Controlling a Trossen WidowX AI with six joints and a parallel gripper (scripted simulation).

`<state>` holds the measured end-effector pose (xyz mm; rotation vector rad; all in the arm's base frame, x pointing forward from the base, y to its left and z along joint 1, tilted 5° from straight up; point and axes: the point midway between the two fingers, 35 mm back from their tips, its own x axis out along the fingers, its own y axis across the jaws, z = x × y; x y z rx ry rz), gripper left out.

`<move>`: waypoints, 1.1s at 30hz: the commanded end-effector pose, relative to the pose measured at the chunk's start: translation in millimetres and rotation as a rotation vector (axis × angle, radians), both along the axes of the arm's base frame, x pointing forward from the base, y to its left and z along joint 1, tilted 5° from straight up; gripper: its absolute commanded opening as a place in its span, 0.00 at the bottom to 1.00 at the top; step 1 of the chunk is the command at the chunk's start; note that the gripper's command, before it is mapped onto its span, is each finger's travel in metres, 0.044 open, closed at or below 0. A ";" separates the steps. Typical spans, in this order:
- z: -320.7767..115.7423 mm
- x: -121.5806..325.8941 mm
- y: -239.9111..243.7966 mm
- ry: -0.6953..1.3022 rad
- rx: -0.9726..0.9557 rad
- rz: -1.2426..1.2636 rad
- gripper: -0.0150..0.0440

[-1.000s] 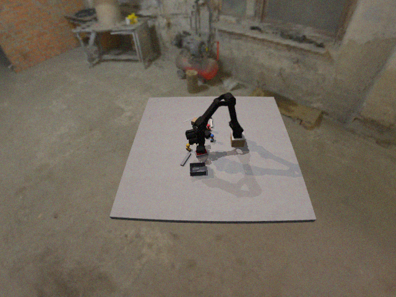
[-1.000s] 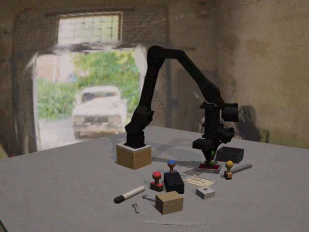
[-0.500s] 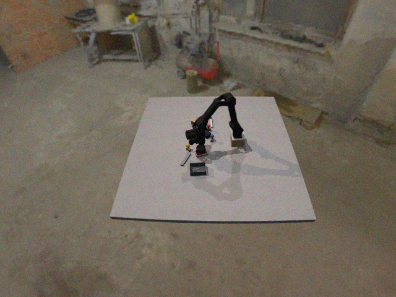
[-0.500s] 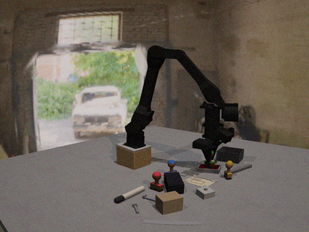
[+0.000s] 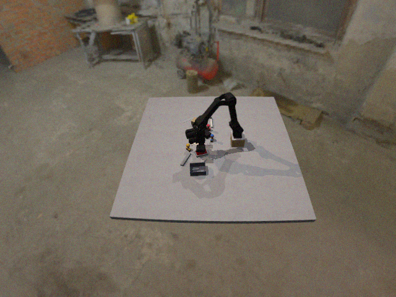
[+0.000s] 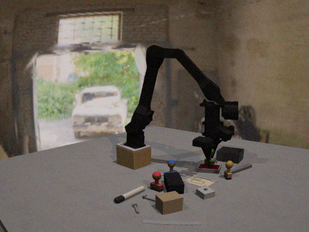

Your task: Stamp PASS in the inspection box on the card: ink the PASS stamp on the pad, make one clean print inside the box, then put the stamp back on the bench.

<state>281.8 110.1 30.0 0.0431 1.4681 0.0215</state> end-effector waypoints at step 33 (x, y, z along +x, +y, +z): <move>48.3 2.0 -17.4 -0.005 -0.008 0.038 0.25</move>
